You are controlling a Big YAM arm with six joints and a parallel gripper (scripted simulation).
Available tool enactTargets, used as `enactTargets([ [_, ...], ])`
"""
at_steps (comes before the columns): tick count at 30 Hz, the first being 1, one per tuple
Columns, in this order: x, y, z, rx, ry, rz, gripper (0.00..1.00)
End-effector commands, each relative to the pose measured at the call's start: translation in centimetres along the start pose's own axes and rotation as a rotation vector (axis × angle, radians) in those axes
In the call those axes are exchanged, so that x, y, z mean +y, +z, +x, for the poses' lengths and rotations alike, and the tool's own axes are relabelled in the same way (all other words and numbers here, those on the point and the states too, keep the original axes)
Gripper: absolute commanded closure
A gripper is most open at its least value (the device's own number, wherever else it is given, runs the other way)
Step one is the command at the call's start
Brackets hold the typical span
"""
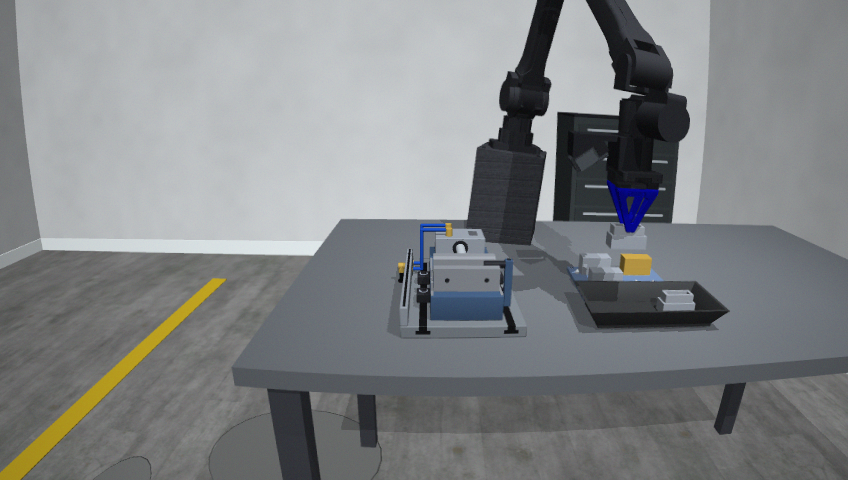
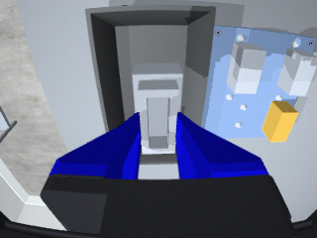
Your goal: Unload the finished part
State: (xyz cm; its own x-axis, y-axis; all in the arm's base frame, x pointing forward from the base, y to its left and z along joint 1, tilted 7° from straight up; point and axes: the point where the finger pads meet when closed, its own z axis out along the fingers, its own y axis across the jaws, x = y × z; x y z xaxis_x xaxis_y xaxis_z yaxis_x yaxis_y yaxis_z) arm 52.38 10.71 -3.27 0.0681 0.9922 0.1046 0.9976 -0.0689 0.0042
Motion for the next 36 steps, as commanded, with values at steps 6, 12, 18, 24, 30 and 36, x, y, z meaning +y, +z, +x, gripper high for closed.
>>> enactTargets([
  [6, 3.43, -3.78, 0.8, 0.022, 0.006, -0.097, 1.0],
  [12, 3.43, -3.78, 0.79, 0.022, 0.006, -0.097, 1.0],
  [18, 3.4, -3.79, 0.75, 0.022, 0.007, -0.095, 1.0],
  [24, 3.5, -3.92, 0.55, 0.021, 0.011, -0.096, 1.0],
  [30, 3.67, -4.13, 0.24, 0.021, 0.014, -0.096, 1.0],
  [36, 3.77, -4.24, 0.23, 0.021, 0.011, -0.098, 1.0],
])
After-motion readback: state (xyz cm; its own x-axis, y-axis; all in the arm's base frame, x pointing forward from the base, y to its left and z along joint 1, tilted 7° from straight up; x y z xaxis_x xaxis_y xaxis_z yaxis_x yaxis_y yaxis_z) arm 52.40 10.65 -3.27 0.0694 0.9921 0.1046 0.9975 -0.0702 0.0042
